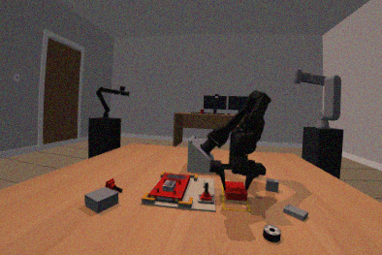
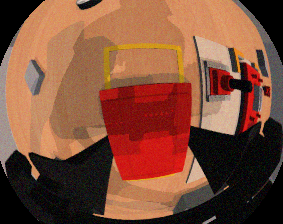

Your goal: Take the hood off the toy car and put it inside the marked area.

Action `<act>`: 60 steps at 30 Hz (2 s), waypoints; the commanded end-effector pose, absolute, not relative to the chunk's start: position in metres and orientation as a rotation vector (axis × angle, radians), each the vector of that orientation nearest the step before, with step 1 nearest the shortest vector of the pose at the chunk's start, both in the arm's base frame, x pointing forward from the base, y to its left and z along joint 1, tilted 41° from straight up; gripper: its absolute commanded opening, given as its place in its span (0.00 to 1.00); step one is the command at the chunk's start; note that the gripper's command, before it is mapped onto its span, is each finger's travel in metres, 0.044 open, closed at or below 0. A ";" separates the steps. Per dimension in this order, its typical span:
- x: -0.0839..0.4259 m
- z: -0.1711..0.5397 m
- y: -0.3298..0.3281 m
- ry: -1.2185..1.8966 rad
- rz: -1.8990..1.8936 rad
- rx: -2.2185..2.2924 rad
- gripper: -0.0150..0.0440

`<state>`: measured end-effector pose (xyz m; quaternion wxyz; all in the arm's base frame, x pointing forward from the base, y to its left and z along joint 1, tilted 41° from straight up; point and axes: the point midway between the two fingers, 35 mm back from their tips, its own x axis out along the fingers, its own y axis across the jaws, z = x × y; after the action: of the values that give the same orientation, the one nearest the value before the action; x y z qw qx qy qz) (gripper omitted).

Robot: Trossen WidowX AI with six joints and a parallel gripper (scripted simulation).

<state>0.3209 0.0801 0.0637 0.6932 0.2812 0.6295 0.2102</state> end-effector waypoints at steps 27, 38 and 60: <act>0.321 0.059 0.085 1.408 0.471 0.629 0.79; 0.320 0.082 0.062 1.412 0.470 0.627 1.00; 0.314 0.112 0.037 1.416 0.474 0.630 1.00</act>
<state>0.3140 0.0368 0.1109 0.6890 0.2824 0.6338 0.2095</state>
